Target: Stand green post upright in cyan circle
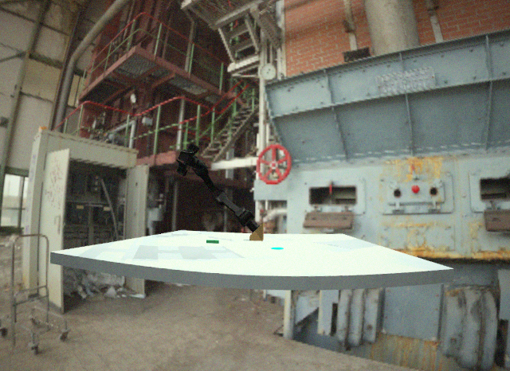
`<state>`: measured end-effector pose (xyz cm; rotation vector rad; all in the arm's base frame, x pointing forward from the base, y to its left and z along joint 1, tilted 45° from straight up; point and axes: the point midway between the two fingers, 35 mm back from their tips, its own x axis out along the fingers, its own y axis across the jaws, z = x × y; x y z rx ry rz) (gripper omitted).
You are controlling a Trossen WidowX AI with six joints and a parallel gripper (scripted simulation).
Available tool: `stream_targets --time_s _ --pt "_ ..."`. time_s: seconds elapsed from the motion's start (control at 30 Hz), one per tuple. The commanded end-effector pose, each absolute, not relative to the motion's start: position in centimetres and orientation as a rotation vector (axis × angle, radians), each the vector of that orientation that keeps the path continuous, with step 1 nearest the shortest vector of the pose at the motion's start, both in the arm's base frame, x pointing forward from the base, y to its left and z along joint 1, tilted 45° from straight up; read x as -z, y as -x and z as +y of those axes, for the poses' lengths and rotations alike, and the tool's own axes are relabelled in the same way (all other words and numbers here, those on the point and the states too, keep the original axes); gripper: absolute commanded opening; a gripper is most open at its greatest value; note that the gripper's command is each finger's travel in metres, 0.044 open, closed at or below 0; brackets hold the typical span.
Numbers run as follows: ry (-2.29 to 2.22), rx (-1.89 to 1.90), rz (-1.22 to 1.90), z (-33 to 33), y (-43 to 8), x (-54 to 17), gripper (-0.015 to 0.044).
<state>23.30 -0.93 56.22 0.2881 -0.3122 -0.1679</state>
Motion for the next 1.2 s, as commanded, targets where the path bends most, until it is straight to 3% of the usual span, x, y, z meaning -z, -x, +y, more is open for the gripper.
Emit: stream_targets --time_s 0.0,0.5,1.17 --pt "-0.359 0.238 -0.147 -1.3 -26.4 -51.8 0.0233" --pt "-0.568 0.635 0.32 -4.6 -30.1 -36.9 0.0233" --pt "-0.585 1.372 0.643 -9.9 -23.8 -24.5 0.0233"
